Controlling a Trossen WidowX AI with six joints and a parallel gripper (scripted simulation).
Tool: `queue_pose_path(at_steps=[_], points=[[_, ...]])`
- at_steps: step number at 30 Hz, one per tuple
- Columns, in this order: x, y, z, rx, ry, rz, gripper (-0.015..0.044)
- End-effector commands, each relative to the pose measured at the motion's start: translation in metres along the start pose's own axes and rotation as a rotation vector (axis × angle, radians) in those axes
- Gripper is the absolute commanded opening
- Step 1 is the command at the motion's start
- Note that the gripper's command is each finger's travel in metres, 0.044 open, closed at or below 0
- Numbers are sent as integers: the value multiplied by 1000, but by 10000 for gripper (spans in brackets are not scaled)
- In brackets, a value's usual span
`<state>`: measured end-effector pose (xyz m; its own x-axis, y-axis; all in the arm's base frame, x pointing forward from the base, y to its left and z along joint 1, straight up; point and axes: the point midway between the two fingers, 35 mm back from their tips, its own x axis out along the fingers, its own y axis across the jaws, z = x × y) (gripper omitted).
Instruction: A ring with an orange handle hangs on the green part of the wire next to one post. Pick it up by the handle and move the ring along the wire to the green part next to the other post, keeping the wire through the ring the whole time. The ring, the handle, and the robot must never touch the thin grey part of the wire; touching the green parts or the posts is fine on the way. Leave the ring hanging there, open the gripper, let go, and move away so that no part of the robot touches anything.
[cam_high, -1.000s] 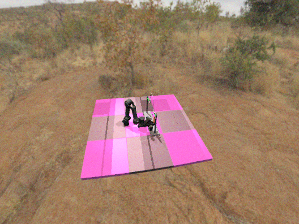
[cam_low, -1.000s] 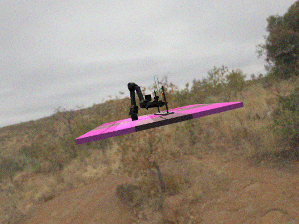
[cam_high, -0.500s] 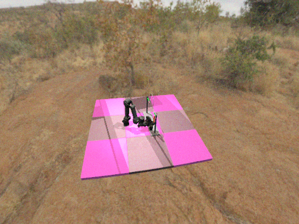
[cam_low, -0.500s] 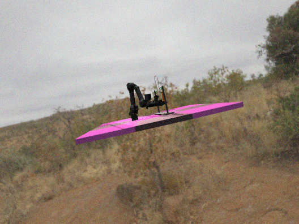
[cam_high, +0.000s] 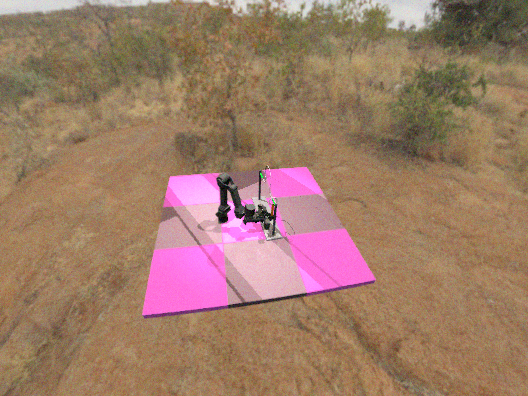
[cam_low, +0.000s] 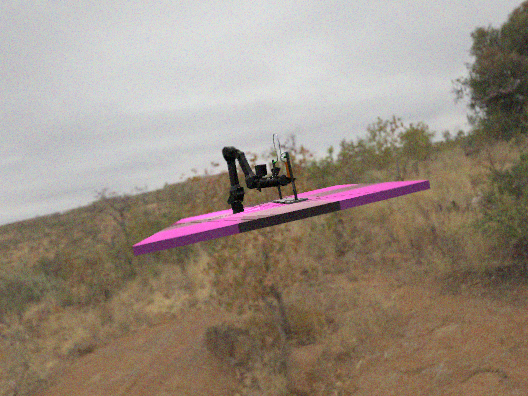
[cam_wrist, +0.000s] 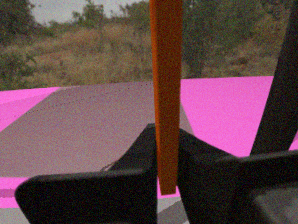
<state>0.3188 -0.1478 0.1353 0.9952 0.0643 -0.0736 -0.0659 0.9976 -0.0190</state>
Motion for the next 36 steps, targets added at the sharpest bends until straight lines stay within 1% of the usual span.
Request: queue_pose_path(at_steps=[1,9,36], points=[[0,0,0,1,0,-3,-150],[0,0,0,1,0,-3,-150],[0,29,1,19,-1,-3,-150]])
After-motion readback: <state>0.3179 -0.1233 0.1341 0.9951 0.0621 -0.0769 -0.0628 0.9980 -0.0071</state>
